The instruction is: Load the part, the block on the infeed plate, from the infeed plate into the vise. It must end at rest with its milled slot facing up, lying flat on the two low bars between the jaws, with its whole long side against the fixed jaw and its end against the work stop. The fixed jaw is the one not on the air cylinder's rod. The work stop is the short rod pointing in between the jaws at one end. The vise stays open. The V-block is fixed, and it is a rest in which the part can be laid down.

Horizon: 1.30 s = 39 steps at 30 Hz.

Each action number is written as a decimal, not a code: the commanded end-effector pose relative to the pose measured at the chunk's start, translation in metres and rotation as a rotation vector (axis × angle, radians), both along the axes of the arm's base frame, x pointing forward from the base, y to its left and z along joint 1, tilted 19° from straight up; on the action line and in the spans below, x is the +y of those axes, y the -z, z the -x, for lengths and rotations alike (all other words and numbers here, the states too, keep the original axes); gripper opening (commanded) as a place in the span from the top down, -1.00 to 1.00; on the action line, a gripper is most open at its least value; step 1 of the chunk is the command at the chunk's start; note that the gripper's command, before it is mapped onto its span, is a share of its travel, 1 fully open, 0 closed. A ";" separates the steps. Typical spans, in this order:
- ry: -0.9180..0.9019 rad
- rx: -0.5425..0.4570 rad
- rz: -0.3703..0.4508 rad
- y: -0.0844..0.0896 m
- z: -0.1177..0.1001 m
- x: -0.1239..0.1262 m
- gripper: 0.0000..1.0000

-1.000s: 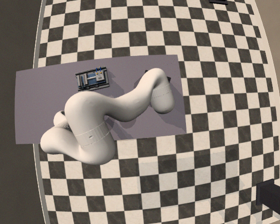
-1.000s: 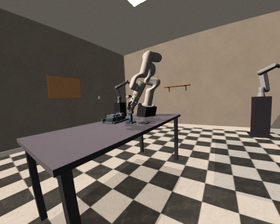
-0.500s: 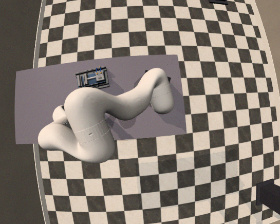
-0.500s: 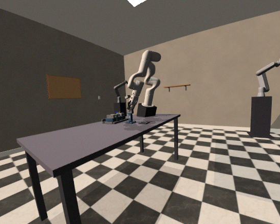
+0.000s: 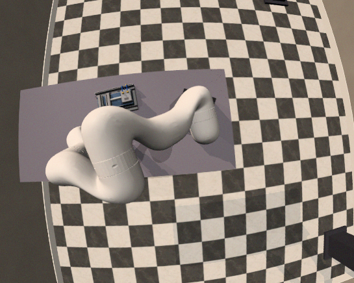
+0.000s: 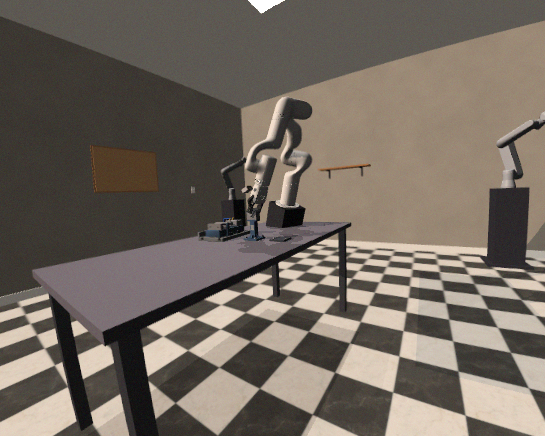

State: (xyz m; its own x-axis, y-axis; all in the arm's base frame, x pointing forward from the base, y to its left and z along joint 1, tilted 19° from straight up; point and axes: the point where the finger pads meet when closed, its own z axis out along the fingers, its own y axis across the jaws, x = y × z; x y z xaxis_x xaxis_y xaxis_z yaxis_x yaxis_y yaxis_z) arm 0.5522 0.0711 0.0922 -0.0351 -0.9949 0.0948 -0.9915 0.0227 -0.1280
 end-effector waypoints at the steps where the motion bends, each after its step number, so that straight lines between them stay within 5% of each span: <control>1: -0.004 0.003 -0.028 -0.001 0.000 0.000 -0.78; 39: -0.024 0.000 -0.191 -0.001 0.000 -0.002 -0.78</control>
